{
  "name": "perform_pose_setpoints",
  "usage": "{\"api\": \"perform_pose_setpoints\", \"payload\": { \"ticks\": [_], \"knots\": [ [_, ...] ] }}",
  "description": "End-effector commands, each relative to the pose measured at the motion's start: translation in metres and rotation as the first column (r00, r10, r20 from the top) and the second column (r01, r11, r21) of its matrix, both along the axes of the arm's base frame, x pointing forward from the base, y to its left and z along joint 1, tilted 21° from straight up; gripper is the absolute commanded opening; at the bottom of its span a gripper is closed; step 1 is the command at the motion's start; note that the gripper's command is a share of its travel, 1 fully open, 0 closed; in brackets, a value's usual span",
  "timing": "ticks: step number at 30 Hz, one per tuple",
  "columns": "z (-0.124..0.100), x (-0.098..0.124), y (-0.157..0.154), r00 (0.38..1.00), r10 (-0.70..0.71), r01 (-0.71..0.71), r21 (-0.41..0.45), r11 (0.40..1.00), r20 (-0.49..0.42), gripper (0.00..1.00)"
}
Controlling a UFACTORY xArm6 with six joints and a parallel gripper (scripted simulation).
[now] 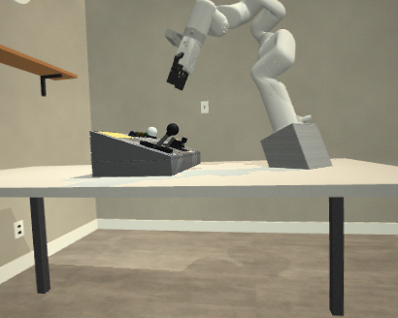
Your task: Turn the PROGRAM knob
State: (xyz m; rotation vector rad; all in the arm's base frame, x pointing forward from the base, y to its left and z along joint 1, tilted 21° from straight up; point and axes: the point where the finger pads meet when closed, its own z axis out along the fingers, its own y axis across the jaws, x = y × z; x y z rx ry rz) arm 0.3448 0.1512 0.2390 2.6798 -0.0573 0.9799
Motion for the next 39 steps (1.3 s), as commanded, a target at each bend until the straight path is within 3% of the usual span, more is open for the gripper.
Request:
{"api": "perform_pose_setpoints", "payload": {
  "ticks": [1, 7, 39],
  "knots": [
    [-0.016, -0.037, -0.018, 0.997, 0.033, -0.033, -0.007, 0.999, -0.072, 1.0],
    [-0.04, -0.065, -0.031, 0.988, 0.063, -0.066, -0.015, 0.998, -0.144, 1.0],
    [-0.041, -0.067, -0.032, 0.987, 0.065, -0.068, -0.015, 0.998, -0.147, 1.0]
  ]
}}
